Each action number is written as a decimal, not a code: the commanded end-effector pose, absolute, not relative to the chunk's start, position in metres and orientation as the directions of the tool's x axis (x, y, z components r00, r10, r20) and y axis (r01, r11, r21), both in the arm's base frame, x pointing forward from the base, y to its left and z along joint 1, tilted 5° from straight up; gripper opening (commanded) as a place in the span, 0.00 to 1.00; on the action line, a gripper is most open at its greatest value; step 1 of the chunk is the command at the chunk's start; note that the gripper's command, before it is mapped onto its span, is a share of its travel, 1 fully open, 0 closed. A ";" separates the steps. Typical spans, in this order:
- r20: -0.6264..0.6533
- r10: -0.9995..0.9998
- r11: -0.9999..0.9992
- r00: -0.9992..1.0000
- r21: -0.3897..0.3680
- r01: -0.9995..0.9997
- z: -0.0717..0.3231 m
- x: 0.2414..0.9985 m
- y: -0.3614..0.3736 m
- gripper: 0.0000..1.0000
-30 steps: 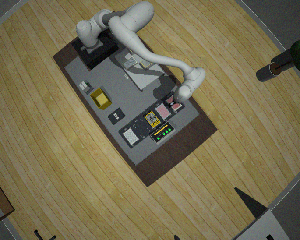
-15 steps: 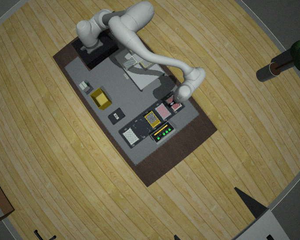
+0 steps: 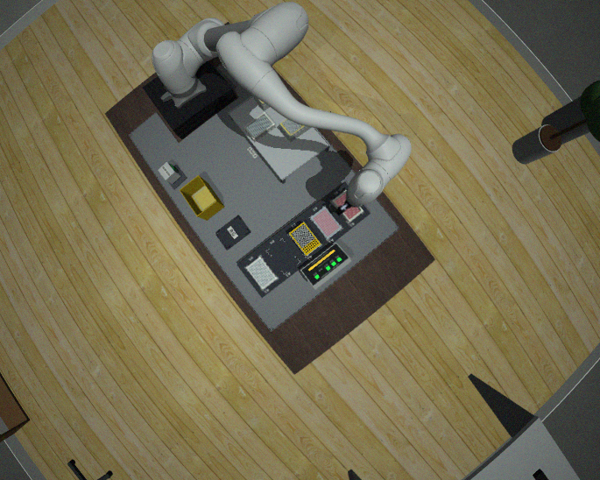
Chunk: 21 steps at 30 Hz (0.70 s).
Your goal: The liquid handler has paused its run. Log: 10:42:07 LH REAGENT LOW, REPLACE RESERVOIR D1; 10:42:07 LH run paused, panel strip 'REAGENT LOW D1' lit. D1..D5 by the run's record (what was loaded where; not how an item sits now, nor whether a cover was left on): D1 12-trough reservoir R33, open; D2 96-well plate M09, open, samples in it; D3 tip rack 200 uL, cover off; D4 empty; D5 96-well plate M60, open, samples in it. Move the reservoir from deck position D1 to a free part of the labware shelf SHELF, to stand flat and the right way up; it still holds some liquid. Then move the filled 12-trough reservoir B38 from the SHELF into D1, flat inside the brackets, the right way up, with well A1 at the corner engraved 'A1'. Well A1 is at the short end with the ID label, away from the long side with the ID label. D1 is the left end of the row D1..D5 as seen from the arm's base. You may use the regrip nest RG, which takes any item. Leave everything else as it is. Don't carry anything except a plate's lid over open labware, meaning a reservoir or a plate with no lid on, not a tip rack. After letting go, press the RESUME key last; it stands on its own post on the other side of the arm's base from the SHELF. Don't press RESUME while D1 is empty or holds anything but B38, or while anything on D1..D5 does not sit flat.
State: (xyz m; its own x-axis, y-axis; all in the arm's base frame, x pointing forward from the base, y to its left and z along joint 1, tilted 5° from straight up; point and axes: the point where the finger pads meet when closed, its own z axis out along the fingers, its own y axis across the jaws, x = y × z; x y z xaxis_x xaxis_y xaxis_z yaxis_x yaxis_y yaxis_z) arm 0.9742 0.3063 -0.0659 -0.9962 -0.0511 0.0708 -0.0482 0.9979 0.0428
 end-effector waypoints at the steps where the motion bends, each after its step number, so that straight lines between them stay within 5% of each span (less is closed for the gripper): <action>1: 0.070 -0.051 0.998 -0.996 0.043 -0.048 -0.061 0.975 0.306 0.00; 21: 0.070 -0.051 0.998 -0.996 0.043 -0.048 -0.034 0.977 0.305 0.00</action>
